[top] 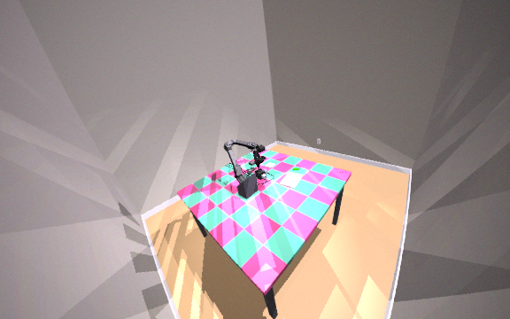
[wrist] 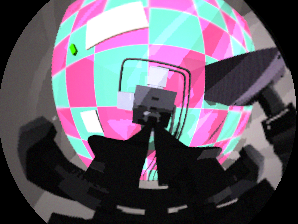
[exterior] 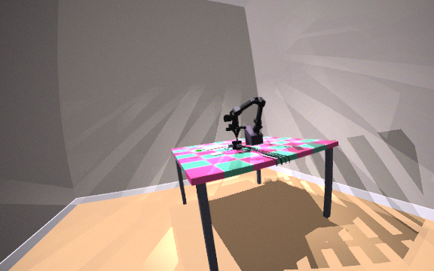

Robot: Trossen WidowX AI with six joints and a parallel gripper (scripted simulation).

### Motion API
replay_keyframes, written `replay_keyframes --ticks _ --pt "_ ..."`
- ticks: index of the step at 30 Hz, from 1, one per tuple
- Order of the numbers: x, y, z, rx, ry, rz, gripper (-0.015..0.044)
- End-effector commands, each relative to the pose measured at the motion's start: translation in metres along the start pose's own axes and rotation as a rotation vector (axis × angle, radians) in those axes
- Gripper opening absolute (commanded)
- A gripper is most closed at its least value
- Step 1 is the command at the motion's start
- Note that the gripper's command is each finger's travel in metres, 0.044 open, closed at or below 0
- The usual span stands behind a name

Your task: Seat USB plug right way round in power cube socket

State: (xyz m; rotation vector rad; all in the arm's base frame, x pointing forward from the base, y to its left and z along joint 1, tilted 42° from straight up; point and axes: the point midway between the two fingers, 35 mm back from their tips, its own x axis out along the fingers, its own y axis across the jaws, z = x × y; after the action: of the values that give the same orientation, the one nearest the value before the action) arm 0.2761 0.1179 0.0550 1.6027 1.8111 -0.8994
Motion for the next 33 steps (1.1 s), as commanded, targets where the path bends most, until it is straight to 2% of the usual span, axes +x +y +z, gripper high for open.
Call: replay_keyframes --ticks 1,33 --pt "0.0009 0.0004 0.0005 0.006 -0.001 0.001 0.0000" --pt "0.0048 0.0004 0.0002 0.006 -0.001 0.001 0.0000"
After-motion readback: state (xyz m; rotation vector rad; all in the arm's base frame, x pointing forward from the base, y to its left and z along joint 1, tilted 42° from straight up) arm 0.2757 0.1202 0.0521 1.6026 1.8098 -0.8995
